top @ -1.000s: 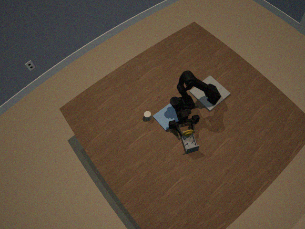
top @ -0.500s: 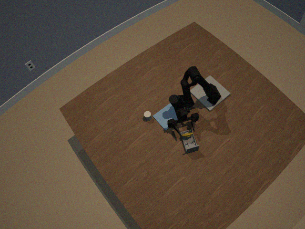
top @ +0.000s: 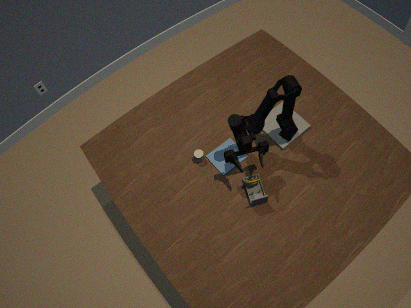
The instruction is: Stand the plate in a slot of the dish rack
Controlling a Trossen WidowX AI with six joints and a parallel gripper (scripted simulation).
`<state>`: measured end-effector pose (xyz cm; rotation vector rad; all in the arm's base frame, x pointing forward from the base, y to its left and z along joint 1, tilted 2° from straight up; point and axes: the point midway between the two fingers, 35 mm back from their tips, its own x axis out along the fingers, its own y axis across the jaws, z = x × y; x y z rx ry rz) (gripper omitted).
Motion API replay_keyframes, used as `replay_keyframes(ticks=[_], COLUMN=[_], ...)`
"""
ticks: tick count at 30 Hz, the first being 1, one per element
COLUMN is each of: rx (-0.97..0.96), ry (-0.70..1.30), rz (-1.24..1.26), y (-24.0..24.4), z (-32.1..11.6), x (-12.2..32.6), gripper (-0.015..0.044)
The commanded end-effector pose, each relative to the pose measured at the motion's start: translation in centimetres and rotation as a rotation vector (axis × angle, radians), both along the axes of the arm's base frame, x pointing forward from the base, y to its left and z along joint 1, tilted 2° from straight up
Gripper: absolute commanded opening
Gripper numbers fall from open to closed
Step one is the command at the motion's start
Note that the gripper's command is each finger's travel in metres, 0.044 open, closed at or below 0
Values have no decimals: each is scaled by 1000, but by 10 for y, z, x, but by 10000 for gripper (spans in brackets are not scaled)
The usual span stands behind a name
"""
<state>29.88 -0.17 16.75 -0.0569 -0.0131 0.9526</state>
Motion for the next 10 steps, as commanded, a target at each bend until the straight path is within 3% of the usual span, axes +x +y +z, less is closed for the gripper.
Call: replay_keyframes(ticks=[1,10], rx=[9,9], ry=[30,192], rz=[-40,-273], y=[-6,-46], z=[4,18], x=[8,43], gripper=[400,400])
